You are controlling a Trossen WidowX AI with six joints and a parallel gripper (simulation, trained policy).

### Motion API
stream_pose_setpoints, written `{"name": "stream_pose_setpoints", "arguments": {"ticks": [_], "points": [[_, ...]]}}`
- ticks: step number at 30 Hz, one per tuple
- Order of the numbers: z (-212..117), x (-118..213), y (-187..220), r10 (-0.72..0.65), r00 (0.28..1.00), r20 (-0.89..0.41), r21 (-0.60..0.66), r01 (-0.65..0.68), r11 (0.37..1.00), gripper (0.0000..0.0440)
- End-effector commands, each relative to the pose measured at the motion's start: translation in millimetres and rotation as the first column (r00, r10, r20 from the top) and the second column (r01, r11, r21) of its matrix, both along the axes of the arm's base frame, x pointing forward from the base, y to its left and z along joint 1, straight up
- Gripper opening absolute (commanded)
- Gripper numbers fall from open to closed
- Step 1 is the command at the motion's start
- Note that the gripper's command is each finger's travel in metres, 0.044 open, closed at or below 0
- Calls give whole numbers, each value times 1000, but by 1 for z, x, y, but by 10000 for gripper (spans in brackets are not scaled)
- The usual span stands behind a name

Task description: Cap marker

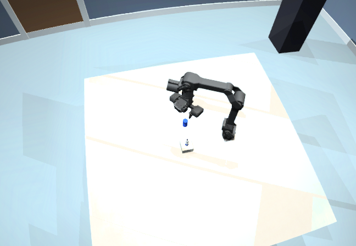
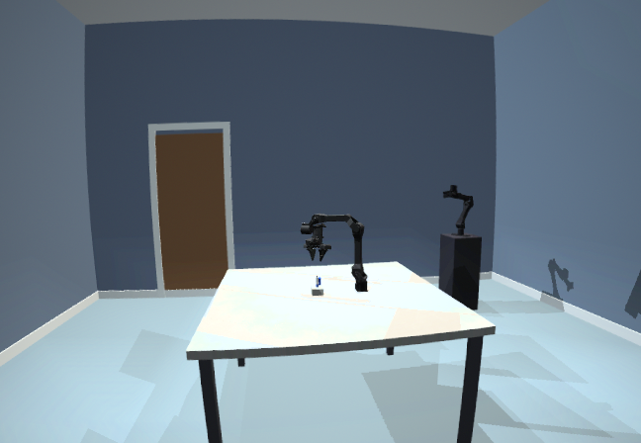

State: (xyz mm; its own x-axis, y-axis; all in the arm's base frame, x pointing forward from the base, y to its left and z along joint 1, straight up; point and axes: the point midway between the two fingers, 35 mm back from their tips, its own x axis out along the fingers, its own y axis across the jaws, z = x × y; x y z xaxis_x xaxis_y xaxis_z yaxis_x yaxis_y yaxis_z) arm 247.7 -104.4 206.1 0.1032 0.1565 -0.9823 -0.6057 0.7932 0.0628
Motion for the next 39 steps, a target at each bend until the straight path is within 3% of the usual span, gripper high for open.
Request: {"name": "stream_pose_setpoints", "arguments": {"ticks": [1, 18, 39], "points": [[-7, 0, -9, 2, 1000, -21, -11, -2, 1000, 313], [-45, 1, -35, 23, 991, -129, -27, -27, 999, 305], [-104, -1, -32, 132, 964, -230, 2, -136, 991, 280]]}}
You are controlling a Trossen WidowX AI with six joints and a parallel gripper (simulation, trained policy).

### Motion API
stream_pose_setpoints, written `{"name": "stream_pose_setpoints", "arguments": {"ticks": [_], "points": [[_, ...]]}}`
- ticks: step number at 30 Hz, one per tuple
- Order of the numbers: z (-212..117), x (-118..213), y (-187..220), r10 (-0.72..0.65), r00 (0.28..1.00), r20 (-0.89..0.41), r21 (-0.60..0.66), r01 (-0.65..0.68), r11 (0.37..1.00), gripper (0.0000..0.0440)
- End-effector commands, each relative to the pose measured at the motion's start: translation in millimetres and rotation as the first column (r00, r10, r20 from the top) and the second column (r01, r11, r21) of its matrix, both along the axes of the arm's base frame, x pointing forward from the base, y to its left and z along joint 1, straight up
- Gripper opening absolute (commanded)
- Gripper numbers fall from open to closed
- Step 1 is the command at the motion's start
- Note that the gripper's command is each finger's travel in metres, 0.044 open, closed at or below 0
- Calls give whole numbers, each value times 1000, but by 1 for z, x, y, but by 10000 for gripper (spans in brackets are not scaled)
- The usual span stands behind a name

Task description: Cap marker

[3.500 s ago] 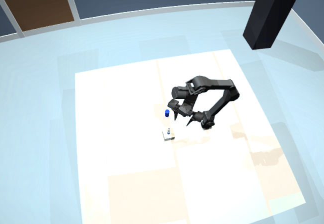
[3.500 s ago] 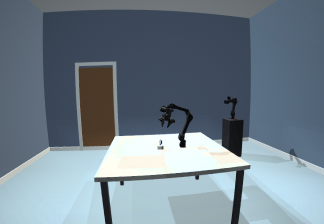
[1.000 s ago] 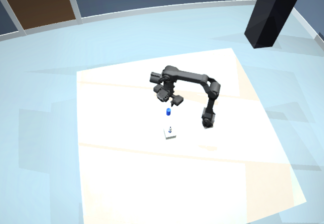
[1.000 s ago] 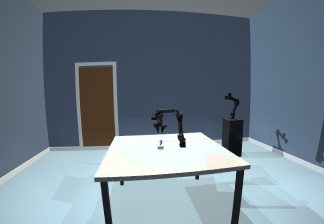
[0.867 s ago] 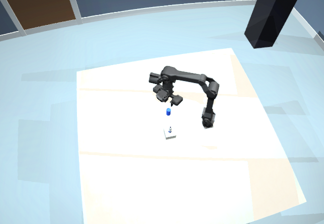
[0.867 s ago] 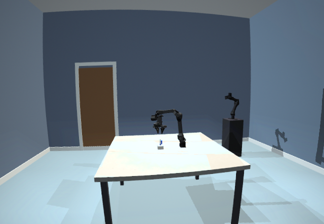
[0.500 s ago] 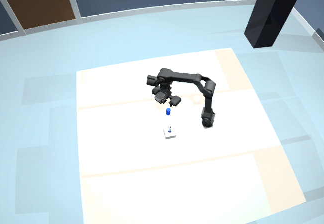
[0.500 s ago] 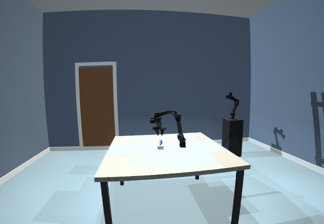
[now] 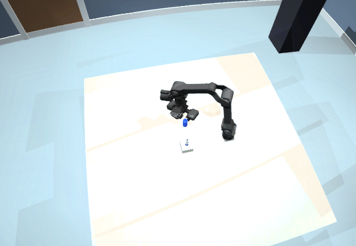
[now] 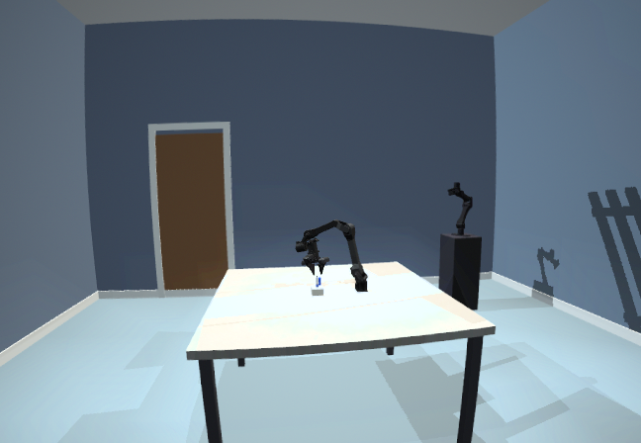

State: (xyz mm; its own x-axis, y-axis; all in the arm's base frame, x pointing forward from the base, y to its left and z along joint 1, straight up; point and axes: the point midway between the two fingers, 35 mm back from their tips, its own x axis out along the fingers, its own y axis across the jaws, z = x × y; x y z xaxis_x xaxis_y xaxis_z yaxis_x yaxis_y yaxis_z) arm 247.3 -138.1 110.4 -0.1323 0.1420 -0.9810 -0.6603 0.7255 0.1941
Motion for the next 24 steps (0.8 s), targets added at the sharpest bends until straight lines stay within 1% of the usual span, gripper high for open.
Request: {"name": "stream_pose_setpoints", "arguments": {"ticks": [1, 15, 18, 19, 24], "points": [[-11, -1, 2, 33, 999, -13, 3, -33, 999, 278], [-45, -6, 7, 141, 990, -29, 10, -141, 990, 241], [-48, -7, 8, 163, 986, -28, 5, -163, 987, 222], [-48, -7, 8, 169, 985, -26, 2, -169, 986, 209], [-42, -5, 6, 194, 981, -5, -27, -195, 981, 82]]}}
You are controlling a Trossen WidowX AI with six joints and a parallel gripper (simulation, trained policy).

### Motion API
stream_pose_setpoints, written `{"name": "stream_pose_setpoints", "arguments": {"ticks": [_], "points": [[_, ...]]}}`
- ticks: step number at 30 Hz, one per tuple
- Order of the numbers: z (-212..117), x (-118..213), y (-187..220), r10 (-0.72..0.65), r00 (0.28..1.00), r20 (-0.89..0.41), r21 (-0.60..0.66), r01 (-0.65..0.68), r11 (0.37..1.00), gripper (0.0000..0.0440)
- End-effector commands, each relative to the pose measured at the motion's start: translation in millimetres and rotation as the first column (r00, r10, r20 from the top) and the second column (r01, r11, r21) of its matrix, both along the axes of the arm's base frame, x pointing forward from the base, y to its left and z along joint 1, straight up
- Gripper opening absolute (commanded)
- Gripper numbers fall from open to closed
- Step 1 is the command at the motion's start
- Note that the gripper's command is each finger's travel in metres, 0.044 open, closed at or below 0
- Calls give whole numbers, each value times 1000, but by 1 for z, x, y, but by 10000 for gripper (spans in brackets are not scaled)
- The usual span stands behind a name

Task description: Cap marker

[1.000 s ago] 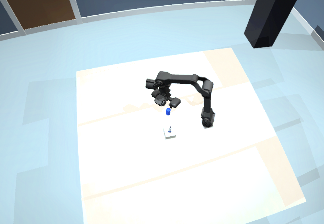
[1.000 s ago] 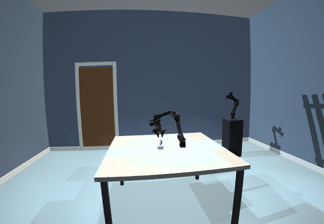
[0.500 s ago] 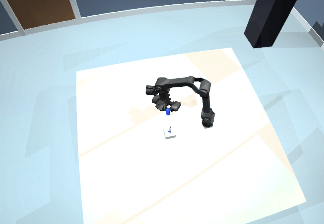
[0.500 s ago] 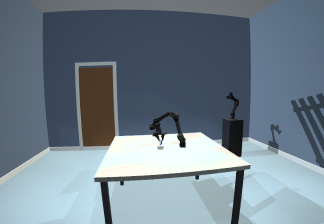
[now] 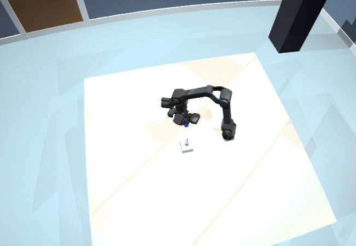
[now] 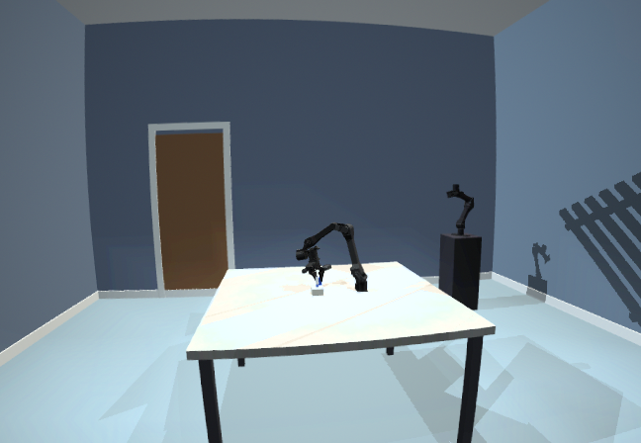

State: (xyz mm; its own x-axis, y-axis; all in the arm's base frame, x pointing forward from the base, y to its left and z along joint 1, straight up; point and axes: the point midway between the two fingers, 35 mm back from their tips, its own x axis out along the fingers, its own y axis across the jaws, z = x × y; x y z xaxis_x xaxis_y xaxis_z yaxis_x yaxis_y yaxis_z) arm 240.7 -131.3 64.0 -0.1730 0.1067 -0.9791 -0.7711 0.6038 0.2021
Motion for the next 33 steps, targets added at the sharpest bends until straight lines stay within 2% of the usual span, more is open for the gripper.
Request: {"name": "stream_pose_setpoints", "arguments": {"ticks": [1, 16, 33], "points": [[8, 3, -1, 29, 999, 27, -23, -29, 999, 77], [57, 23, 2, 129, 984, 127, -107, -115, 988, 79], [97, 42, 62, 204, 965, 166, -100, -190, 977, 61]]}}
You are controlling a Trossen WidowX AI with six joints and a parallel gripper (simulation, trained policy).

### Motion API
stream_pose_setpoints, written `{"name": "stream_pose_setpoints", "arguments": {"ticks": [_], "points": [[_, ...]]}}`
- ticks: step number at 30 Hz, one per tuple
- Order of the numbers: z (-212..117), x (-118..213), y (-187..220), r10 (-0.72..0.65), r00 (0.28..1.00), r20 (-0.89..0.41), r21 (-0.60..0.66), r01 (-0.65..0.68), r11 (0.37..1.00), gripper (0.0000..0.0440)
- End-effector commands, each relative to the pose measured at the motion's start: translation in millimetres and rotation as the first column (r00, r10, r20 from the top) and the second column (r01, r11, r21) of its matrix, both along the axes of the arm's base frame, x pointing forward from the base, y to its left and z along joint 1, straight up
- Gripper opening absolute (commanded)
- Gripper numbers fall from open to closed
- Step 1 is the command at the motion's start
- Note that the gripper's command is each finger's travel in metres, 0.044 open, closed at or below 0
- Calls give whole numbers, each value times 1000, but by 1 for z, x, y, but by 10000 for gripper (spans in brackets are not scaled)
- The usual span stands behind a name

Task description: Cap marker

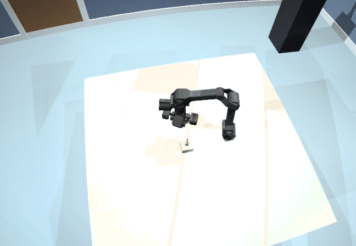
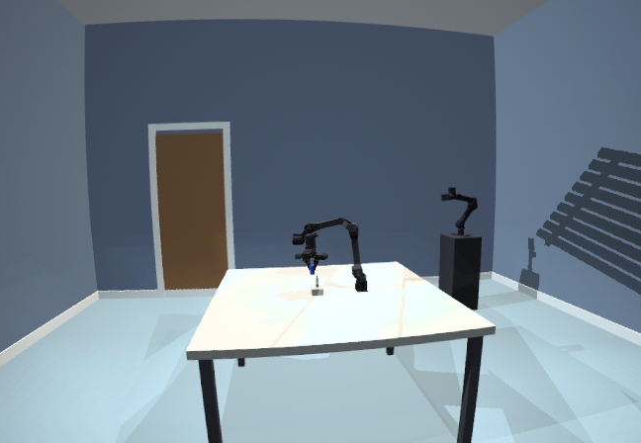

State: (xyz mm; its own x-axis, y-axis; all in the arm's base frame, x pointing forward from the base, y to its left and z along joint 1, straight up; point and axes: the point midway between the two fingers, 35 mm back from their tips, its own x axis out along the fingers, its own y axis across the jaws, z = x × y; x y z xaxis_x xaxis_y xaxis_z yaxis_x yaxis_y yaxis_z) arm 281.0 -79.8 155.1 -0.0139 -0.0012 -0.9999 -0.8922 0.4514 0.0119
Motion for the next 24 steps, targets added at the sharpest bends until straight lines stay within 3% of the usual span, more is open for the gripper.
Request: {"name": "stream_pose_setpoints", "arguments": {"ticks": [1, 24], "points": [[8, 1, 15, 12, 1000, 6, 8, -12, 1000, 59], [29, -12, 91, 124, 992, -30, 24, -124, 992, 11]]}}
